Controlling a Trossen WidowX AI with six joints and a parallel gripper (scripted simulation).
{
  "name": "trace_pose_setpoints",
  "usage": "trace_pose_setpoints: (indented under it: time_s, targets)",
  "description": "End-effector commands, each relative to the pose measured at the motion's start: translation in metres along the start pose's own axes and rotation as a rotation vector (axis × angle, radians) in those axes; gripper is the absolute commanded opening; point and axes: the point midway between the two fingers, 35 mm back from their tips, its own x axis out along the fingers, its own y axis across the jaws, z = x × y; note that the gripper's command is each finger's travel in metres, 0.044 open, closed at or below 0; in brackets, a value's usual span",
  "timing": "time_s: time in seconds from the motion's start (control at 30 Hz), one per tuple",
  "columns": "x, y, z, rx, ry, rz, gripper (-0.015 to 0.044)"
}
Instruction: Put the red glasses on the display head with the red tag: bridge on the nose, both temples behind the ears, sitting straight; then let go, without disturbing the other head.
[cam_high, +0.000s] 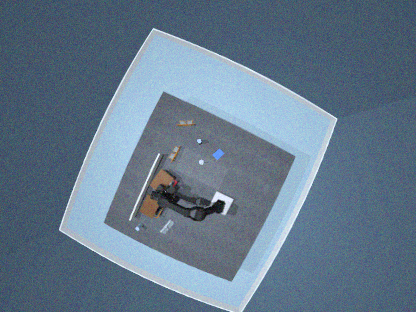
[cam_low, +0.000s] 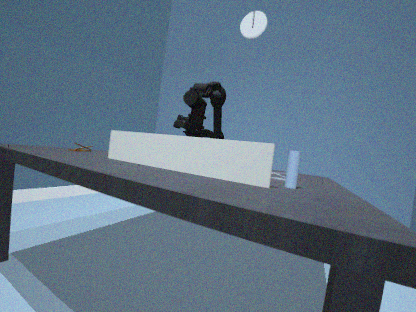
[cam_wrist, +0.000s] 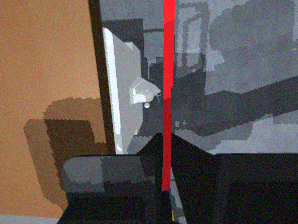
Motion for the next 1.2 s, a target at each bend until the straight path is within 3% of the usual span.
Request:
trace_pose_setpoints:
  time_s: [0.0,1.03,1.17]
  targets:
    - [0.0015,0.0016,-0.0003,-0.003,0.002,-0.006,0.0000]
    - [0.0087,0.0010,-0.0003,-0.003,0.002,-0.006,0.0000]
    - [0.0073,0.0014,0.0002,-0.001,-0.001,-0.003,0.0105]
